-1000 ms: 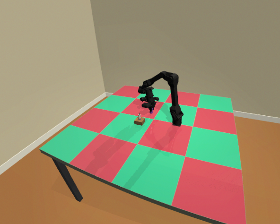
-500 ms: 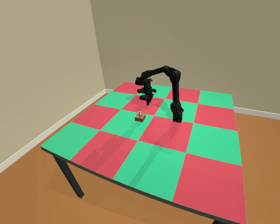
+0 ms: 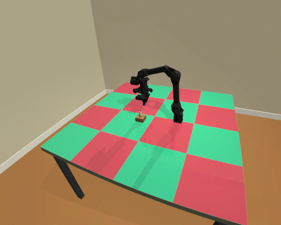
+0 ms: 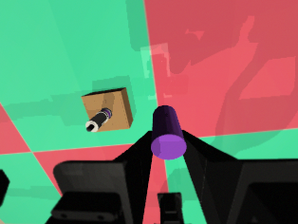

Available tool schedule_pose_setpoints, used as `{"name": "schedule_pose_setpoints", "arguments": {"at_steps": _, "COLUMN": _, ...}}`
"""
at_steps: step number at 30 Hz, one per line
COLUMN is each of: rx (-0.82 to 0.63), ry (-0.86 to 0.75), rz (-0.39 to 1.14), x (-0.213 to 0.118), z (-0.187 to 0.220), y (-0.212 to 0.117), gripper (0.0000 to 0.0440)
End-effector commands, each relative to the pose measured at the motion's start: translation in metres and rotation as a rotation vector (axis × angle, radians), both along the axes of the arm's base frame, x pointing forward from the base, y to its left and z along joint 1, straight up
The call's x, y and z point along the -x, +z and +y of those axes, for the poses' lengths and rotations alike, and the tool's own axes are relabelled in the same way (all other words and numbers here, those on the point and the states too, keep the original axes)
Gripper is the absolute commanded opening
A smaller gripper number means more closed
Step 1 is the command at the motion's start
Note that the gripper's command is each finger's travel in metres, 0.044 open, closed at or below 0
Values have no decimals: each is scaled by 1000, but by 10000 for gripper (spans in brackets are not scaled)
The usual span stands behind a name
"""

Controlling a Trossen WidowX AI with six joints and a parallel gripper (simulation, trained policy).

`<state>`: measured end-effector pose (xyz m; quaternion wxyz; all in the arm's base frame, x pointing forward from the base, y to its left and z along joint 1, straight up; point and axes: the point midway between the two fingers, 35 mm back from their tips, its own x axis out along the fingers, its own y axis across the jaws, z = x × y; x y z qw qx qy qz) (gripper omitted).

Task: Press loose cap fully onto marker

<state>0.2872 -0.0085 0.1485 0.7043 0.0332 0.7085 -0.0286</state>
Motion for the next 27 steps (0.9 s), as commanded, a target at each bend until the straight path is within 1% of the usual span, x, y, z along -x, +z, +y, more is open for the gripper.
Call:
{"name": "schedule_pose_setpoints", "arguments": {"at_steps": 1, "rx": -8, "ry": 10, "rz": -2, "x": -2, "z": 13, "y": 4, "gripper": 0}}
{"name": "schedule_pose_setpoints", "arguments": {"at_steps": 17, "rx": -15, "ry": 76, "rz": 15, "x": -2, "z": 74, "y": 16, "gripper": 0}}
{"name": "schedule_pose_setpoints", "arguments": {"at_steps": 27, "rx": -10, "ry": 97, "rz": 34, "x": 1, "z": 92, "y": 17, "gripper": 0}}
